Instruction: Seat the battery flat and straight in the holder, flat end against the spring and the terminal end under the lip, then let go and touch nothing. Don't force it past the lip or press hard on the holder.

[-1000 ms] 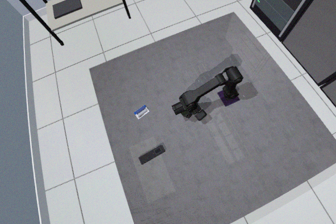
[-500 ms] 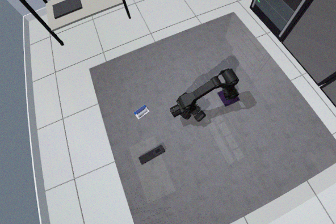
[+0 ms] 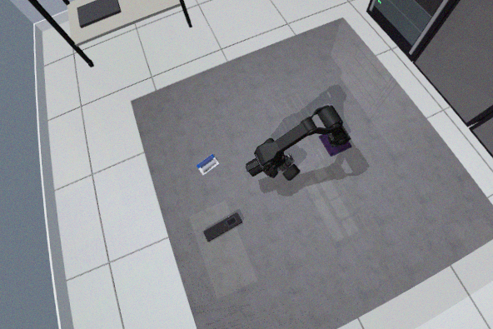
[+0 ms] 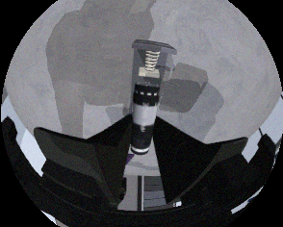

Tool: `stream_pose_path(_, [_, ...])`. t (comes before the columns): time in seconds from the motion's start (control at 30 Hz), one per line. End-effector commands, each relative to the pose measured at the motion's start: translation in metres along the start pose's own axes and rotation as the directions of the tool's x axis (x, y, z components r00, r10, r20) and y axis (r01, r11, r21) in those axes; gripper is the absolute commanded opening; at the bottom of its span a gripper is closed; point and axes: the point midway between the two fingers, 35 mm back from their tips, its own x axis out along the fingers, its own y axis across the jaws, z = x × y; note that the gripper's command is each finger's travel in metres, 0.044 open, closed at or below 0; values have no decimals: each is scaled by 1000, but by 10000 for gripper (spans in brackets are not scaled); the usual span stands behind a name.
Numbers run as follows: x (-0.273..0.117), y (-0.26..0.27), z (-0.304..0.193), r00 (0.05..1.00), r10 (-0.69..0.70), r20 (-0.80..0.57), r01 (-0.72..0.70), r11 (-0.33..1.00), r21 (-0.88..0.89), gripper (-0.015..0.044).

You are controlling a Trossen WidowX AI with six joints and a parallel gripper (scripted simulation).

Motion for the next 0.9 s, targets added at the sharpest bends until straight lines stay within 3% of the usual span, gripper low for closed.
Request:
stream_pose_path(0.0, [3, -1, 2, 999, -4, -38, 4, 1000, 3, 61])
stream_pose_path(0.37, [7, -1, 7, 994, -3, -110, 3, 1000, 3, 61])
stream_pose_path(0.87, [5, -1, 16, 994, 3, -110, -2, 1000, 5, 61])
